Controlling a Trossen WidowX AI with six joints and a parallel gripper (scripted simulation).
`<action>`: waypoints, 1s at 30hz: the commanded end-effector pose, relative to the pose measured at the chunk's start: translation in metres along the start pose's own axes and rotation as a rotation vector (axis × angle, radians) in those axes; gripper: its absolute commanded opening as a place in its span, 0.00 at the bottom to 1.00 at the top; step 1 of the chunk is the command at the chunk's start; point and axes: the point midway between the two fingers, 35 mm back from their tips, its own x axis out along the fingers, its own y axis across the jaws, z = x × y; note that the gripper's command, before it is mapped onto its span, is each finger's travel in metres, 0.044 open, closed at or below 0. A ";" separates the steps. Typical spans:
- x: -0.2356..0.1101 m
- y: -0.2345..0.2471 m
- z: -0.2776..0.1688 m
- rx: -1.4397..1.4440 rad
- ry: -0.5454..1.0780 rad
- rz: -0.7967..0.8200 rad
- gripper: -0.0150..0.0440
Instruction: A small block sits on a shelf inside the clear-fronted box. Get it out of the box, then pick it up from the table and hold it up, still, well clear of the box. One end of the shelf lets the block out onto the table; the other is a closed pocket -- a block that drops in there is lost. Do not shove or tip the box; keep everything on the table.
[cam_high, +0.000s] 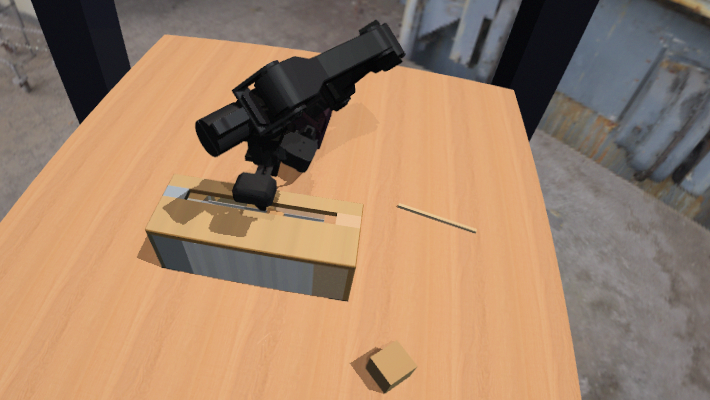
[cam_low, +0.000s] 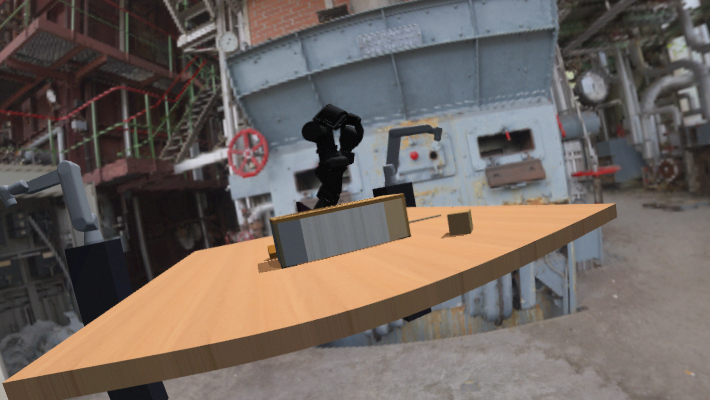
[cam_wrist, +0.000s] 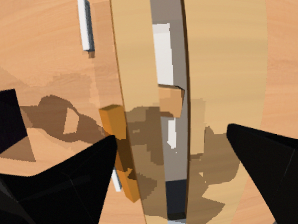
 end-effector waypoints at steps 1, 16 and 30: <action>0.000 0.000 0.001 0.001 0.000 0.000 0.93; 0.002 0.045 -0.032 0.001 -0.190 0.008 0.93; 0.019 0.043 -0.033 0.001 -0.189 0.008 0.93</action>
